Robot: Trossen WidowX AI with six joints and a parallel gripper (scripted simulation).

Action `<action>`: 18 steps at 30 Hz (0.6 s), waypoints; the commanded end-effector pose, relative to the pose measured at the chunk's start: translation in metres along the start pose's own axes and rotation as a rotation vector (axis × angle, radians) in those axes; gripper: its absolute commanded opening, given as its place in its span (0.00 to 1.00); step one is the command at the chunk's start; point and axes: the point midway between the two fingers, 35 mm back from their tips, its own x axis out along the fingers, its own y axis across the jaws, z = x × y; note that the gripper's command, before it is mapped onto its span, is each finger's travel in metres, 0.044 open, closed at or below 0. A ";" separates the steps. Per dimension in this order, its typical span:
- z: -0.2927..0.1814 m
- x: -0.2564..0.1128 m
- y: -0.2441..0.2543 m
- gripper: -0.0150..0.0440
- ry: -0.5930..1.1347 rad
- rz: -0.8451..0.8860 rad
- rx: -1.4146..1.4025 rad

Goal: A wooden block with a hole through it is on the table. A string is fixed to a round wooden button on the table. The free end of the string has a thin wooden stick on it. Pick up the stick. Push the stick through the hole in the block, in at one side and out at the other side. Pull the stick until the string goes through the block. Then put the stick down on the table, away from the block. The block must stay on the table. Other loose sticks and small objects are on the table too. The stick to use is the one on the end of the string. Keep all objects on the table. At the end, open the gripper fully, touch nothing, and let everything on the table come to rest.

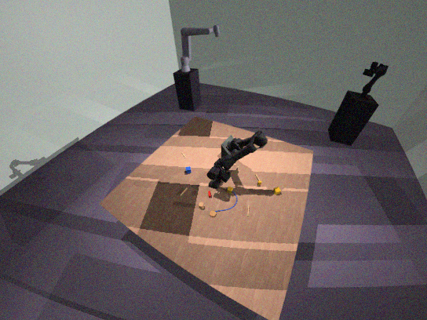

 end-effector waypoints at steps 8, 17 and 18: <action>-0.015 0.001 0.005 0.25 -0.003 -0.007 0.009; -0.026 0.001 0.005 0.25 -0.002 -0.018 0.011; -0.026 0.001 0.005 0.25 -0.002 -0.018 0.011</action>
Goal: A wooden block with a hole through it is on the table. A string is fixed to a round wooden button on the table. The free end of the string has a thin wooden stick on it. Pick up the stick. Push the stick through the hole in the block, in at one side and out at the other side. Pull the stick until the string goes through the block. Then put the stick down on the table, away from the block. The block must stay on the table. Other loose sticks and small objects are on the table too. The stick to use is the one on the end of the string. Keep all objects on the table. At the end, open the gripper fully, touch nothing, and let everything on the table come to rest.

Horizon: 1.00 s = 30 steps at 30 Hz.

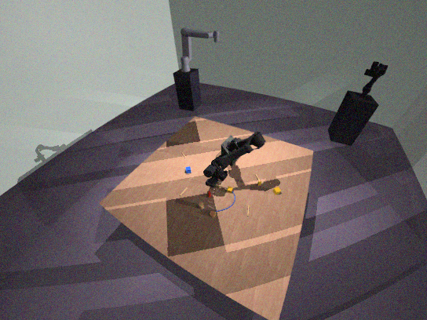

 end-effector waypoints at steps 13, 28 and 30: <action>-0.013 0.007 -0.002 0.25 -0.002 0.097 0.003; -0.015 0.010 -0.002 0.52 -0.007 0.145 0.007; -0.016 0.000 -0.005 0.61 -0.004 0.145 0.007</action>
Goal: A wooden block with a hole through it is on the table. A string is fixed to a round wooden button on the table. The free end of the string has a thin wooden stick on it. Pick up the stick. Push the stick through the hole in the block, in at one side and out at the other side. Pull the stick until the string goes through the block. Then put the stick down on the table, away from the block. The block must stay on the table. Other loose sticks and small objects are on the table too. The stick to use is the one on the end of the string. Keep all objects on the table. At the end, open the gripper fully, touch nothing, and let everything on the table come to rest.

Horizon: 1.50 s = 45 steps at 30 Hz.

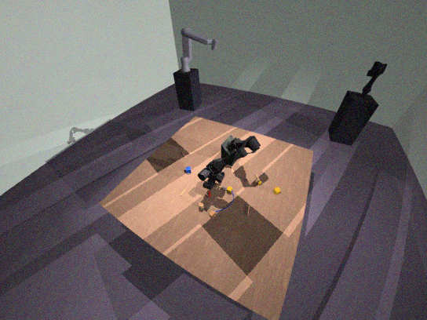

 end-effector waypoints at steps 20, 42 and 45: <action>0.000 -0.091 -0.003 1.00 0.004 -0.008 0.005; 0.000 -0.095 -0.001 1.00 -0.003 -0.005 0.017; 0.000 -0.095 -0.001 1.00 -0.003 -0.005 0.017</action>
